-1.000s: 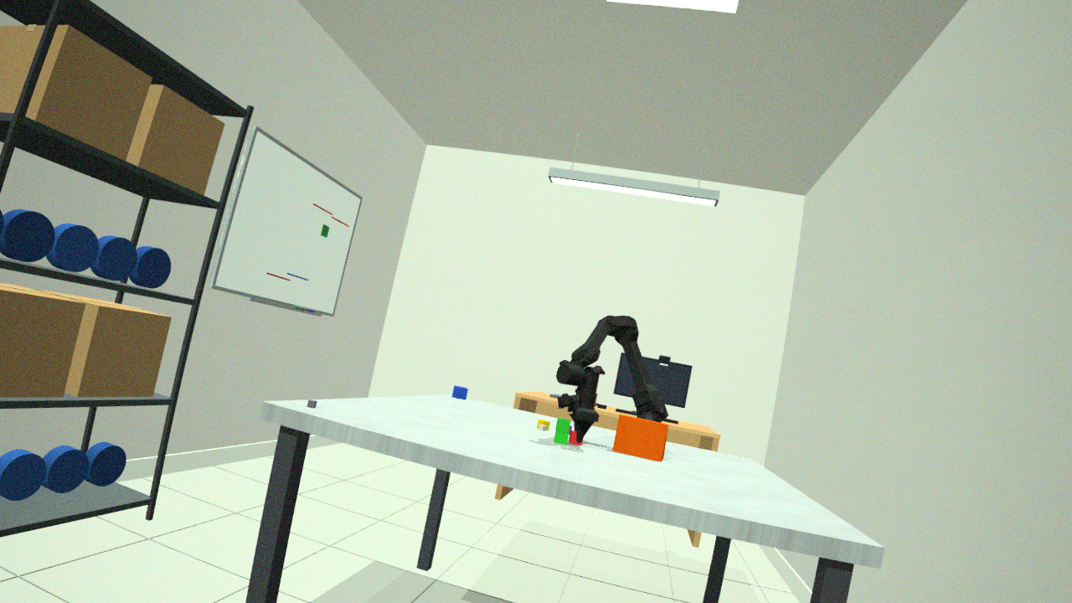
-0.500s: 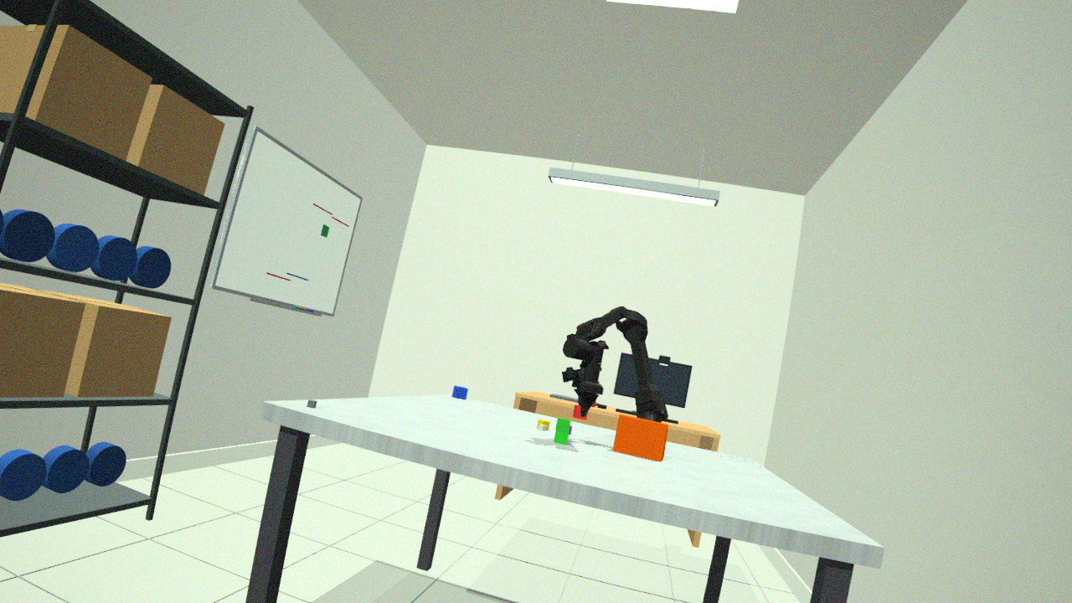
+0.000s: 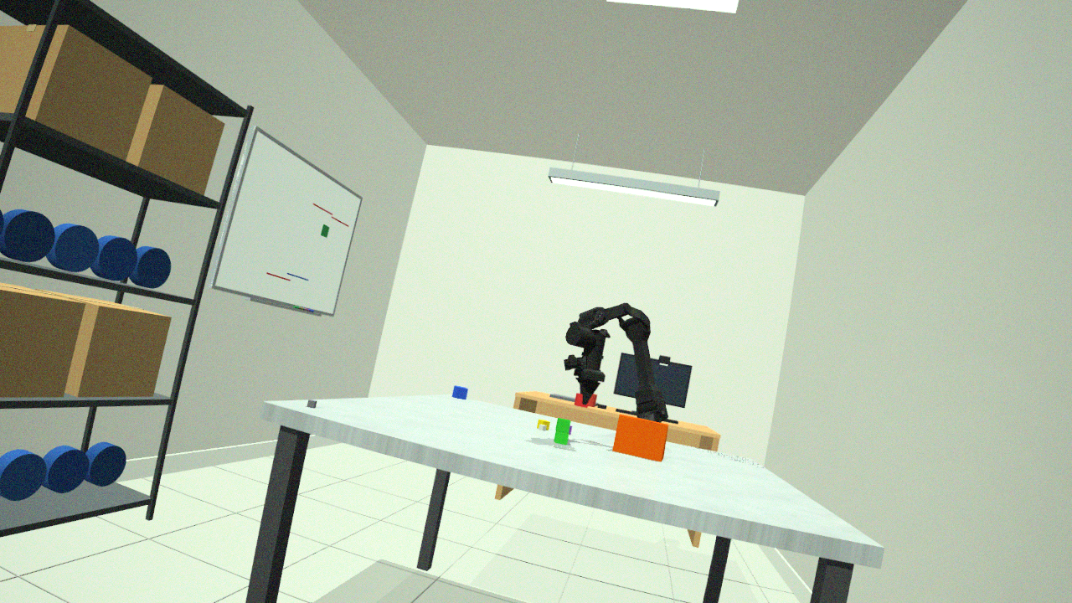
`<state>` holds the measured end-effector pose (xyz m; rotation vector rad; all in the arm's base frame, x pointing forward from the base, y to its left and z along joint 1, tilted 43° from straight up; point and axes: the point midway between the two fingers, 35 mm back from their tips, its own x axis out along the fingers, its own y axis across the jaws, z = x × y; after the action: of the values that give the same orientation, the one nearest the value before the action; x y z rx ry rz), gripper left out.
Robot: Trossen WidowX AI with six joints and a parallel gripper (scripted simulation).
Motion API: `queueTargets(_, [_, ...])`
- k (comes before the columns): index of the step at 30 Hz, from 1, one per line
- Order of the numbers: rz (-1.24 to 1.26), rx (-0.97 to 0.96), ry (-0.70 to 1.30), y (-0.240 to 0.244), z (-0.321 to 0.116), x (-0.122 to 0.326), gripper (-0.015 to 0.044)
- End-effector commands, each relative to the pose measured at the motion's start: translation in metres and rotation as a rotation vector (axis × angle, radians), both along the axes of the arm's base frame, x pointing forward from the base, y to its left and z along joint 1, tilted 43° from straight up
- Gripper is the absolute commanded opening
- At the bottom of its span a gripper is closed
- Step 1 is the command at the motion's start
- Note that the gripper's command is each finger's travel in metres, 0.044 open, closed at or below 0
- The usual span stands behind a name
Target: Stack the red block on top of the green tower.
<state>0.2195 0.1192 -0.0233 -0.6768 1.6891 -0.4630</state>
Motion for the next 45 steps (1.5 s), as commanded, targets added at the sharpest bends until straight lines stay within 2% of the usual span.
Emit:
queueTargets(1, [-0.004,0.005,-0.006,0.002,-0.001,0.01,0.0])
queueTargets(10, [-0.004,0.005,-0.009,0.002,-0.007,0.044,0.0])
queueTargets(28, [-0.004,0.003,-0.009,-0.03,-0.041,0.033,0.0])
queueTargets(45, [-0.004,0.003,-0.009,-0.031,-0.042,0.032,0.0])
